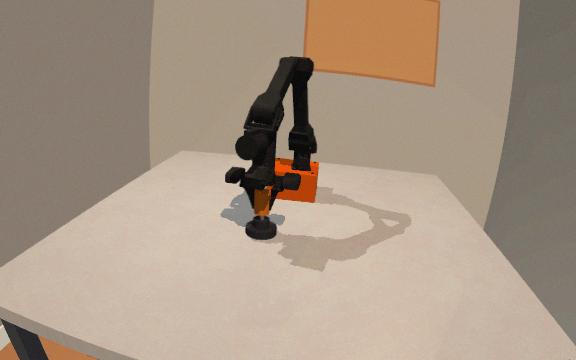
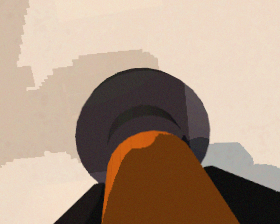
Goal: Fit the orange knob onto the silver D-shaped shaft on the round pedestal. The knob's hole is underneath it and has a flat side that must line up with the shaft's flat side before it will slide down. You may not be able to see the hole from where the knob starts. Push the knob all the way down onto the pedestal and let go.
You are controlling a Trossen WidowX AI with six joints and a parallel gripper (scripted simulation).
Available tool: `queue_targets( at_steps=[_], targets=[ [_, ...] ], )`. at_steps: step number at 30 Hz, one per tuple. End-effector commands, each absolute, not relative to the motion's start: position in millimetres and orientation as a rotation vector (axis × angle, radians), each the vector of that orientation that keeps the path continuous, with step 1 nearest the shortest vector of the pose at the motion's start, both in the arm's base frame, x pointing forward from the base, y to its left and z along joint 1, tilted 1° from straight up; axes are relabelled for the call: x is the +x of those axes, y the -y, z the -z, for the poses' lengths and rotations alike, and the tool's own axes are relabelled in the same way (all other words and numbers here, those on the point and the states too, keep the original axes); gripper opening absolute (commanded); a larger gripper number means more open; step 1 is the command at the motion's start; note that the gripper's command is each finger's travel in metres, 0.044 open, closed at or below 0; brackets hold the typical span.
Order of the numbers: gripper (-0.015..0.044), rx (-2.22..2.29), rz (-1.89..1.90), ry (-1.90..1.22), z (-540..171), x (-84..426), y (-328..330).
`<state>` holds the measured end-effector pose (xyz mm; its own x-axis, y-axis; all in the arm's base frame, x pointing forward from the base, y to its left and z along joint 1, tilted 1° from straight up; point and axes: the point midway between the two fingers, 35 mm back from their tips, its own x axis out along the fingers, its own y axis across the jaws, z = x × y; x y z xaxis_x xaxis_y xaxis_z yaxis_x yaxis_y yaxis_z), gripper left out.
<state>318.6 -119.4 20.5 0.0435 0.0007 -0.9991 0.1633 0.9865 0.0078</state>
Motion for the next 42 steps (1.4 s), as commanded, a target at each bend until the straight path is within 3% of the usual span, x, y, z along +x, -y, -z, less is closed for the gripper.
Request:
queue_targets(
  at_steps=[1, 42],
  targets=[
    [0.0000, 0.137, 0.128, -1.523, -20.1, 317.0, 118.7],
    [0.0000, 0.303, 0.288, -1.506, -24.8, 323.0, 120.7]
  ],
)
